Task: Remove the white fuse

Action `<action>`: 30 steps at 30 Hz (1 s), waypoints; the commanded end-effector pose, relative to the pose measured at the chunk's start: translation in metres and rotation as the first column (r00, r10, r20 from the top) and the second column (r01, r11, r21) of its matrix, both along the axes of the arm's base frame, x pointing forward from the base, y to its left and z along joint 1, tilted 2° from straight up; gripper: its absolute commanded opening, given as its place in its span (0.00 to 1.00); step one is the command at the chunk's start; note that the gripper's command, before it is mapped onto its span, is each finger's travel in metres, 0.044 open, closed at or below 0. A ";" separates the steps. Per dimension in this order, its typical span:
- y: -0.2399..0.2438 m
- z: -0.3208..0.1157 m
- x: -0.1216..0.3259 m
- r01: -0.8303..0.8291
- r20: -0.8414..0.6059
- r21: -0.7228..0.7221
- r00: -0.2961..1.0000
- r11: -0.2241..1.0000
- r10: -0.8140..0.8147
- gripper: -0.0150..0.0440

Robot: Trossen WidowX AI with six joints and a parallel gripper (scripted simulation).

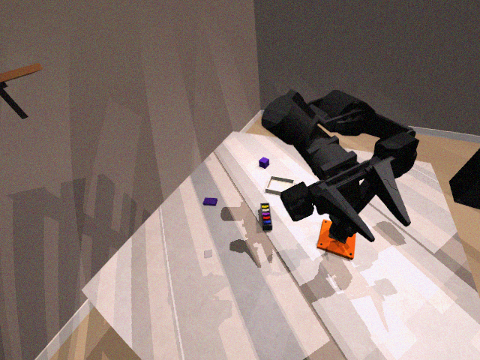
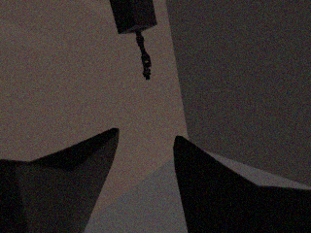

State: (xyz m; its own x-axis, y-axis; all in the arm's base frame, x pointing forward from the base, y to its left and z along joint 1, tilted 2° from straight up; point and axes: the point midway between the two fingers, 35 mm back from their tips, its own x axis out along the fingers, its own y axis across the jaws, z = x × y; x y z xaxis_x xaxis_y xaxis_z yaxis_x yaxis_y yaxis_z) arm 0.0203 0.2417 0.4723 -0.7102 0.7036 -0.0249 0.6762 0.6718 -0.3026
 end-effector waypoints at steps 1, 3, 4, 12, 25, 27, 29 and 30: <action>0.000 -0.001 0.001 0.004 0.001 -0.002 1.000 1.000 -0.004 0.52; 0.004 -0.006 0.008 0.036 0.009 -0.017 0.999 0.999 -0.036 0.43; 0.006 -0.010 0.015 0.064 0.017 -0.029 0.998 0.997 -0.064 0.39; 0.024 -0.066 0.087 0.345 0.100 -0.199 0.938 0.917 -0.331 0.38; -0.031 -0.225 0.234 0.721 0.400 -0.593 0.651 0.359 -0.645 0.38; -0.050 -0.249 0.249 0.735 0.454 -0.631 0.610 0.249 -0.649 0.38; -0.072 -0.271 0.261 0.737 0.507 -0.662 0.574 0.136 -0.643 0.38; -0.083 -0.282 0.266 0.734 0.532 -0.674 0.559 0.080 -0.636 0.38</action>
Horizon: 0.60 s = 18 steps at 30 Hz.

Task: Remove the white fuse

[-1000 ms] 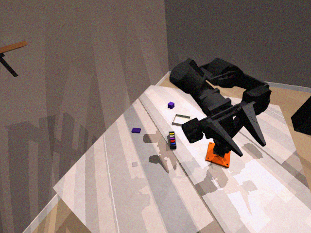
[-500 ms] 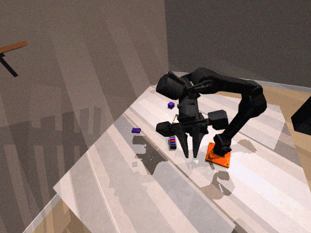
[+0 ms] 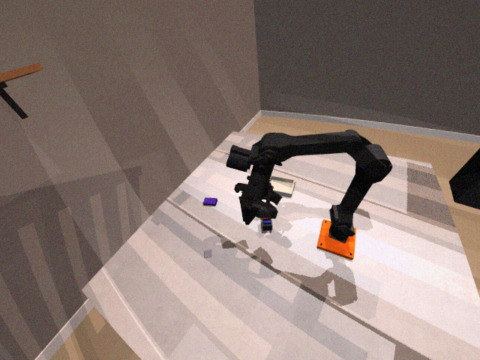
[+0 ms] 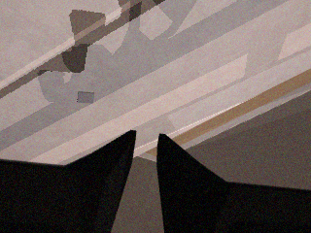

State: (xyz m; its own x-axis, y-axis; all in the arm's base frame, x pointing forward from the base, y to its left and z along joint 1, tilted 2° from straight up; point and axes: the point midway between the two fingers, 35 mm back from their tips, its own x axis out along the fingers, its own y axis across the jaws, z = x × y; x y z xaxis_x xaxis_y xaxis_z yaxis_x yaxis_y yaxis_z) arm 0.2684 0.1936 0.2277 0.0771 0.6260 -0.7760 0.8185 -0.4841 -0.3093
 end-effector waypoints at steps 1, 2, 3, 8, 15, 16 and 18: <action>-0.047 -0.049 0.022 0.128 -0.026 -0.203 0.990 0.971 -0.136 0.38; -0.059 -0.059 0.026 0.154 -0.030 -0.252 0.985 0.955 -0.167 0.38; -0.072 -0.069 0.028 0.178 -0.033 -0.300 0.980 0.937 -0.197 0.38; -0.137 -0.115 0.031 0.259 -0.044 -0.531 0.943 0.807 -0.331 0.38; -0.151 -0.126 0.033 0.269 -0.045 -0.590 0.931 0.761 -0.363 0.38; -0.151 -0.126 0.033 0.269 -0.045 -0.590 0.931 0.761 -0.363 0.38; -0.151 -0.126 0.033 0.269 -0.045 -0.590 0.931 0.761 -0.363 0.38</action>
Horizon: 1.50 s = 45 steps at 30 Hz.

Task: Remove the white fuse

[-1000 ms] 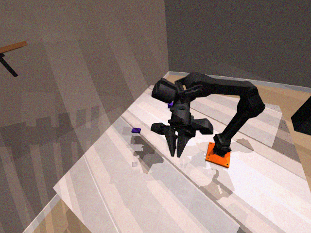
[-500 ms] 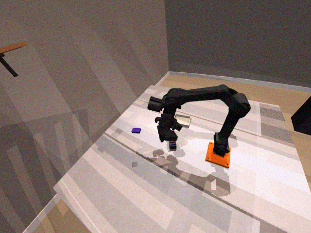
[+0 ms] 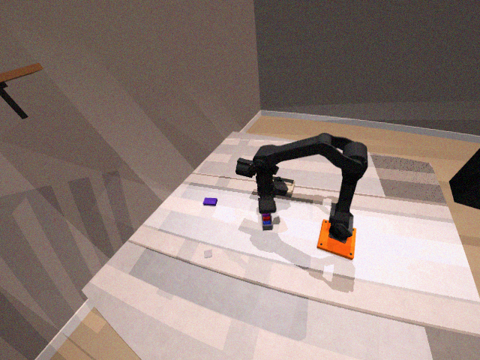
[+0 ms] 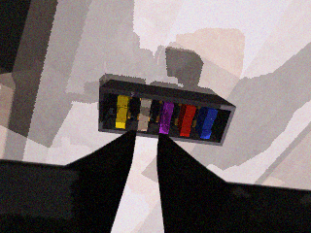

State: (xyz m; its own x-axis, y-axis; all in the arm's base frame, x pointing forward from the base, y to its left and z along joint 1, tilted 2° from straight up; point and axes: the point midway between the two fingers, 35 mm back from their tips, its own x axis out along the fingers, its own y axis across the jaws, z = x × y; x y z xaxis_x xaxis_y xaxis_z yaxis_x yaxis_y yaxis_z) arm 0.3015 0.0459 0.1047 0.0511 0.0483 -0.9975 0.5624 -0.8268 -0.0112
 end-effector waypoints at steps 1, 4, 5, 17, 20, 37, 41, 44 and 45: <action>-0.003 -0.003 0.000 0.009 -0.005 -0.016 1.000 1.000 -0.009 0.38; -0.003 -0.005 0.001 0.009 -0.005 -0.016 1.000 1.000 -0.009 0.38; -0.003 -0.006 0.001 0.009 -0.004 -0.016 1.000 1.000 -0.009 0.38; -0.003 -0.018 0.002 0.009 -0.004 -0.016 1.000 1.000 -0.009 0.38; -0.002 -0.020 0.002 0.009 -0.004 -0.016 1.000 1.000 -0.009 0.38; -0.001 -0.033 0.003 0.009 -0.004 -0.016 1.000 1.000 -0.009 0.38; -0.001 -0.033 0.003 0.009 -0.004 -0.016 1.000 1.000 -0.009 0.38; -0.001 -0.033 0.003 0.009 -0.004 -0.016 1.000 1.000 -0.009 0.38; -0.001 -0.033 0.003 0.009 -0.004 -0.016 1.000 1.000 -0.009 0.38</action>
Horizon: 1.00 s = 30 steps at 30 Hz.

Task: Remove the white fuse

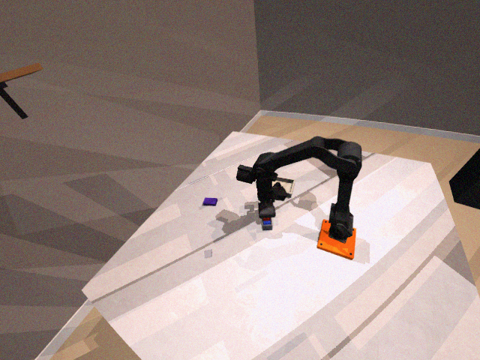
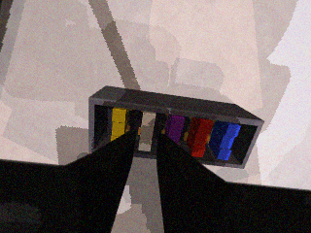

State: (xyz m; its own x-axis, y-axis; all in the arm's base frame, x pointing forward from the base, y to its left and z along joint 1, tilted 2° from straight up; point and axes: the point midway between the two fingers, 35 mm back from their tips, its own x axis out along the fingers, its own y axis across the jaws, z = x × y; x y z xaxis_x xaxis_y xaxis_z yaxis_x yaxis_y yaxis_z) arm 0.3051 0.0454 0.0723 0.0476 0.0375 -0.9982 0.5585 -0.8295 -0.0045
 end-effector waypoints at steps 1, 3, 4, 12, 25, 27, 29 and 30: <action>-0.001 -0.001 0.000 0.004 -0.001 -0.005 1.000 1.000 -0.004 0.38; -0.001 -0.002 0.000 0.004 -0.001 -0.005 1.000 1.000 -0.004 0.38; -0.001 -0.003 0.000 0.004 -0.001 -0.005 1.000 1.000 -0.004 0.38; 0.000 -0.010 0.000 0.004 -0.001 -0.005 1.000 1.000 -0.004 0.38; 0.000 -0.011 0.000 0.004 -0.001 -0.005 1.000 1.000 -0.004 0.38; 0.000 -0.010 0.000 0.000 0.000 0.000 1.000 1.000 0.000 0.36; 0.000 -0.010 0.000 0.000 0.000 0.000 1.000 1.000 0.000 0.33; 0.000 -0.010 0.000 0.000 0.000 0.000 1.000 1.000 0.000 0.32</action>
State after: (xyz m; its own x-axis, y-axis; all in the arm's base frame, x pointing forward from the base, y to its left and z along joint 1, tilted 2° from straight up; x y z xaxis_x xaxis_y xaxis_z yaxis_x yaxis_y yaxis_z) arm 0.3055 0.0457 0.0622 0.0473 0.0375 -0.9982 0.5584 -0.8296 -0.0047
